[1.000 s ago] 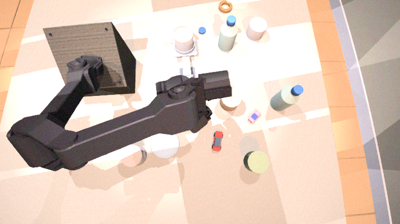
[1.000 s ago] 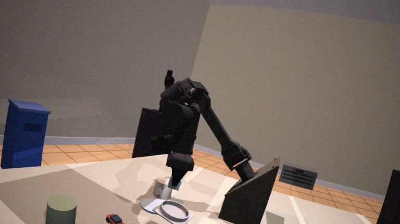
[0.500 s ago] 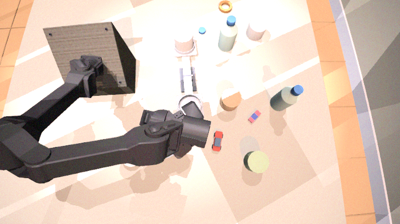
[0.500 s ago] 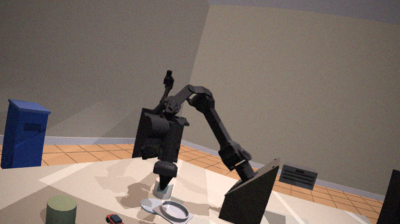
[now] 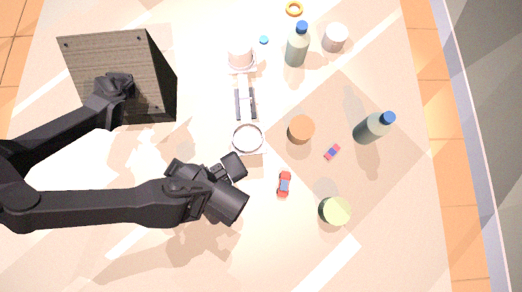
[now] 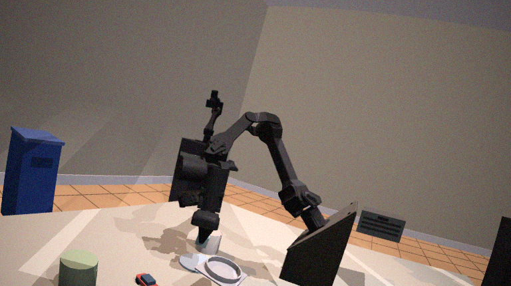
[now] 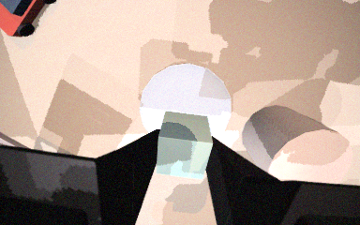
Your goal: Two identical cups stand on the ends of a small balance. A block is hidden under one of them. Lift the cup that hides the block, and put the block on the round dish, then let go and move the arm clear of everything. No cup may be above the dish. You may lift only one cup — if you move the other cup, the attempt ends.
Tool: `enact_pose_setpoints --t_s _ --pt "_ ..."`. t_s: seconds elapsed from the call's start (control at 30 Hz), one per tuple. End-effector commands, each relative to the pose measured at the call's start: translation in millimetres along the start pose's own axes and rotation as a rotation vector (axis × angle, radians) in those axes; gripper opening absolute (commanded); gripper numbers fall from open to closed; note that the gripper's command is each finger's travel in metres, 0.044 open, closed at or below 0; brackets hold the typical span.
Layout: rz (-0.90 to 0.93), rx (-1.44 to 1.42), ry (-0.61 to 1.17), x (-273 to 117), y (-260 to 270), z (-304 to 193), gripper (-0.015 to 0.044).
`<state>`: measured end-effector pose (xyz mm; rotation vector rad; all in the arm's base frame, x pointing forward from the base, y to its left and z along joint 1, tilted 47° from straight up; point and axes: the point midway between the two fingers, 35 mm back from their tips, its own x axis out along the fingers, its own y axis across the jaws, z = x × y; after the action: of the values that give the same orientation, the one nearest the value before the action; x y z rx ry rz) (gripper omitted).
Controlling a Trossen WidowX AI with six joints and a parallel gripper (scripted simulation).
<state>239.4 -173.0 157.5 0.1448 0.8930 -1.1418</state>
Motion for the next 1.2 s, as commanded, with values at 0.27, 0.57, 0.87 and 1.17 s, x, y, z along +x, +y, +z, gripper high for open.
enact_pose_setpoints --t_s 0.27,0.57,0.87,1.17 --pt "-0.001 -0.006 0.0 40 -3 -3 0.0" --pt "-0.001 -0.006 0.001 45 -3 -3 0.0" --pt "-0.002 -0.006 0.0 59 -3 -3 0.0" --pt "-0.001 0.005 -0.012 54 -3 2 0.0184"
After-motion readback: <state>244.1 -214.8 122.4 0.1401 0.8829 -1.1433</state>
